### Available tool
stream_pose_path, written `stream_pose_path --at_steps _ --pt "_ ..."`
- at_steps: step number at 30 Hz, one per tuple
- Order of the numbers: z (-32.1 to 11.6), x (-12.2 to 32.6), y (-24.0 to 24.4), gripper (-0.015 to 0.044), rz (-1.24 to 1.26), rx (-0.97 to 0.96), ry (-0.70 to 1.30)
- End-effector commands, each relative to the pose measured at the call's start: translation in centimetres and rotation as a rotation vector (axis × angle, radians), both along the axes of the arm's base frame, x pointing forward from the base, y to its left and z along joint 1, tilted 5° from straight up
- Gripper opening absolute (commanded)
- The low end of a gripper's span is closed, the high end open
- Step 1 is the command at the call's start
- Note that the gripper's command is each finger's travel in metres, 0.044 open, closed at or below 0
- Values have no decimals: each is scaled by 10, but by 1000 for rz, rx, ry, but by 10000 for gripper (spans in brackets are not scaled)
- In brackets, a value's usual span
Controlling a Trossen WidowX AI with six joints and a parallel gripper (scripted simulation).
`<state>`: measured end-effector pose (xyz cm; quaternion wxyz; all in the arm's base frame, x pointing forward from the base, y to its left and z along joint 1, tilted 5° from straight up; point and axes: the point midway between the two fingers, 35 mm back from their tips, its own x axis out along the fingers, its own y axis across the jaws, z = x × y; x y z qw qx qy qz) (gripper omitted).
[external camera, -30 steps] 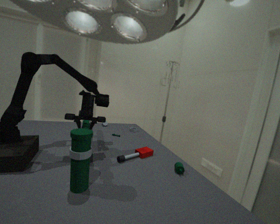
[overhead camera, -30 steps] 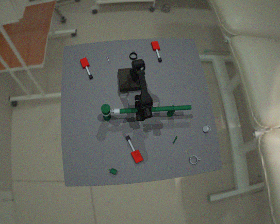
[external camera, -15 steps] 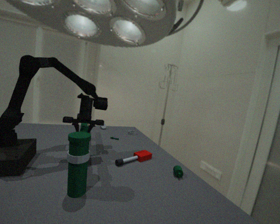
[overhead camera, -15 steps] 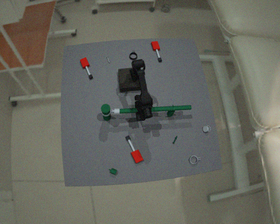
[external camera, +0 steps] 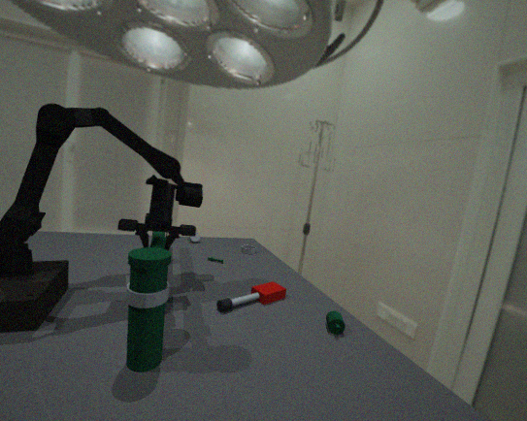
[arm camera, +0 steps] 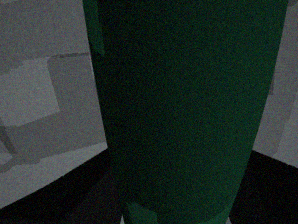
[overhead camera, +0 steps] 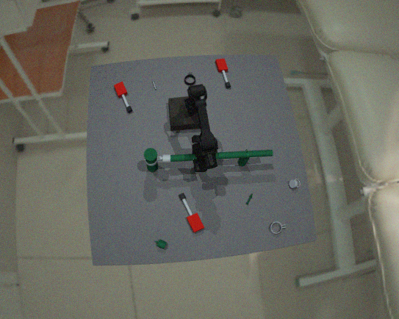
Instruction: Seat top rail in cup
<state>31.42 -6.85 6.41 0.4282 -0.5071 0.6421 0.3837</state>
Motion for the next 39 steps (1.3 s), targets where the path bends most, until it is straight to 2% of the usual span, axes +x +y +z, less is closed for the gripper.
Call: stream_pose_path --at_steps 1,39 --pt "4 -1 -5 0 1 -13 1" --pt "3 -1 -8 0 1 6 1"
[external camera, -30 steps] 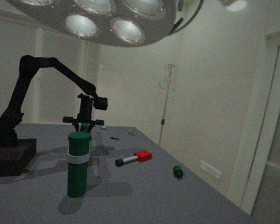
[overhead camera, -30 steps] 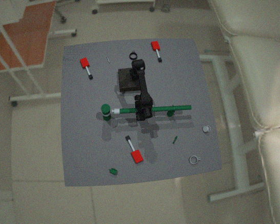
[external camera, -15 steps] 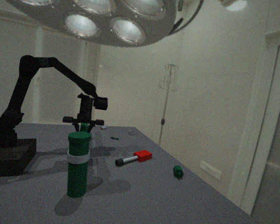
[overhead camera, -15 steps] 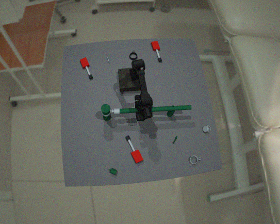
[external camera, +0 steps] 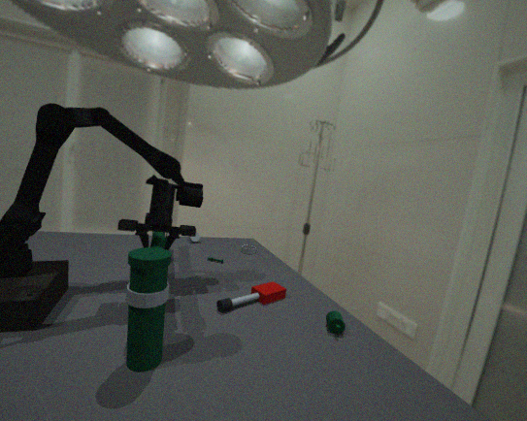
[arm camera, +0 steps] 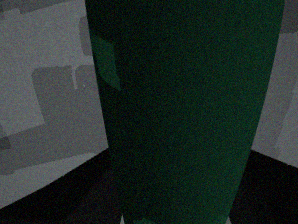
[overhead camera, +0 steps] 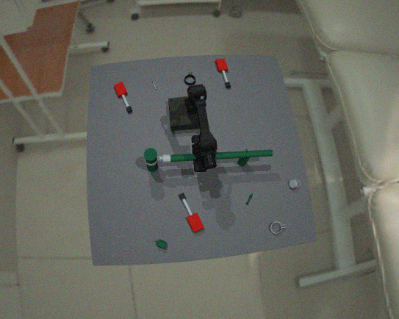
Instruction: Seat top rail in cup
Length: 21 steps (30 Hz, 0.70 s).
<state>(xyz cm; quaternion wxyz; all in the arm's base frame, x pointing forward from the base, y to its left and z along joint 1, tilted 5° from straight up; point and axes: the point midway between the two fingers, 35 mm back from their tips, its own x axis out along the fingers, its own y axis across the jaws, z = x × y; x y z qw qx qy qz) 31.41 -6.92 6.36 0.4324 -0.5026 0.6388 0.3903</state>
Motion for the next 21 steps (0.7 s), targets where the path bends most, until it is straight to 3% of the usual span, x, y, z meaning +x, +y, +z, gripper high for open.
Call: stream_pose_path --at_steps 1,21 --pt "4 -1 -8 0 0 -13 -1" --pt "11 -3 -23 0 0 -14 -1"
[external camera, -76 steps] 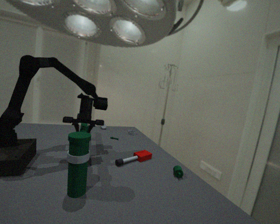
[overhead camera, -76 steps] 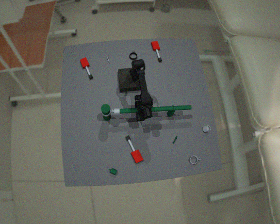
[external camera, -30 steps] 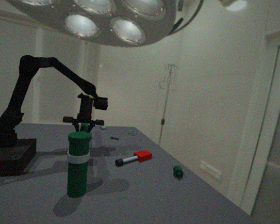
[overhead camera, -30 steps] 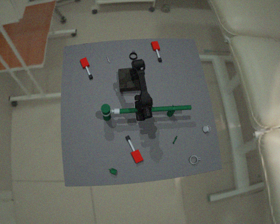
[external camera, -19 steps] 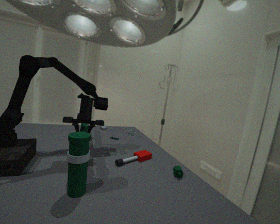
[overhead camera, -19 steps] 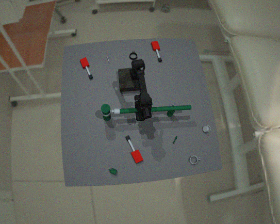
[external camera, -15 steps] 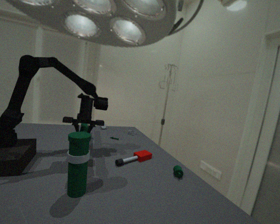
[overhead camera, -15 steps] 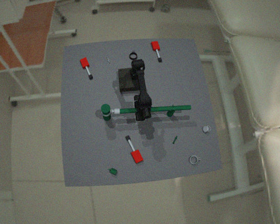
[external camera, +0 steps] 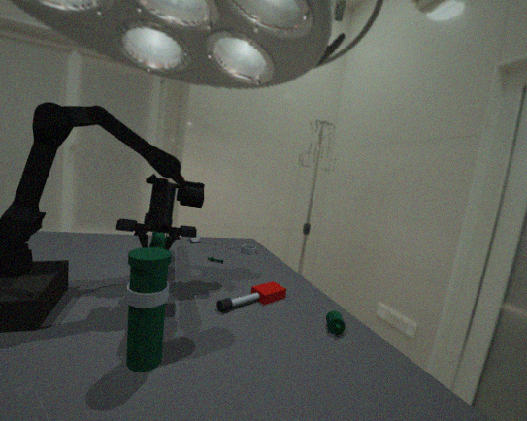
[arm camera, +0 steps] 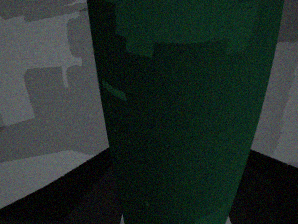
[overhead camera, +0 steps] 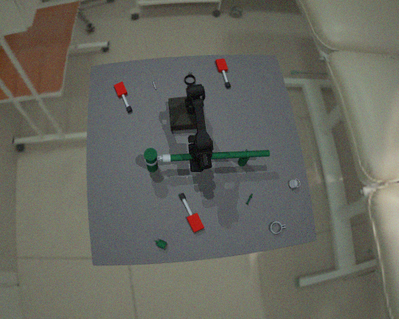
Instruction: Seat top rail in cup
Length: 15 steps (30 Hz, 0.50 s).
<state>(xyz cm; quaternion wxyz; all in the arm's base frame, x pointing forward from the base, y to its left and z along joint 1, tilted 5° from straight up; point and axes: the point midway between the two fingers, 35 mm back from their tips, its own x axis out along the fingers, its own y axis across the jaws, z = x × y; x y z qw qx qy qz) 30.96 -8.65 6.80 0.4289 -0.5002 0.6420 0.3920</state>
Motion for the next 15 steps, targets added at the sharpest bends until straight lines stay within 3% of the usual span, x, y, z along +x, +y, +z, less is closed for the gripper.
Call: stream_pose_path --at_steps 1,15 --pt "7 1 -7 0 3 -13 -11" --pt "8 0 -19 0 3 -13 -11"
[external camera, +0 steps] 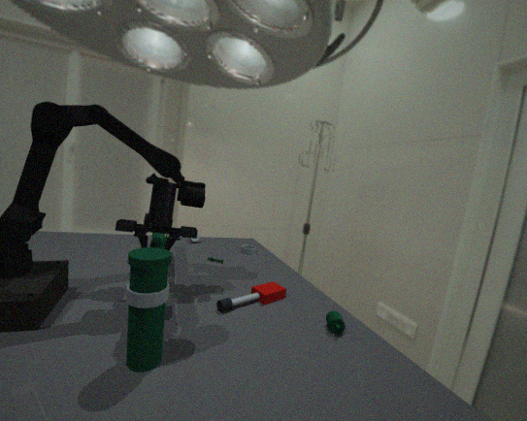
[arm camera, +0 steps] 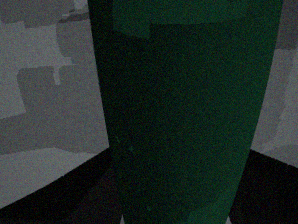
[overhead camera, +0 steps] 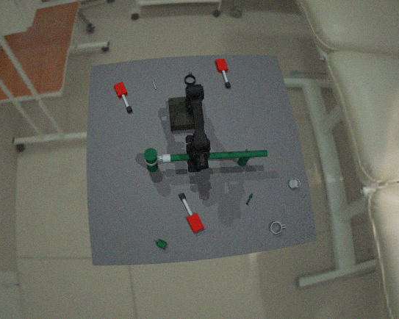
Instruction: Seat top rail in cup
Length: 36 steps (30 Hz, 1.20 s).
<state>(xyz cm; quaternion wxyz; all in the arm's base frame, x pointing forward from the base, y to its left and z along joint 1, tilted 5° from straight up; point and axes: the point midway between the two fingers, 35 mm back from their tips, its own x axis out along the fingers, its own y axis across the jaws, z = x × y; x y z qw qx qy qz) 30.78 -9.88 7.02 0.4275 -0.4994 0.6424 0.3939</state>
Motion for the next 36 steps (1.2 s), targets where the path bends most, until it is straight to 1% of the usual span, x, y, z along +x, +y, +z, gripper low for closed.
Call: stream_pose_path --at_steps 1,12,22,29,36 --pt "6 2 -7 0 1 -15 -16" --pt "0 0 -2 0 0 0 1" --pt "1 0 -2 263 0 0 1" --pt "18 5 18 440 0 3 1" --pt "37 9 39 440 0 4 1"
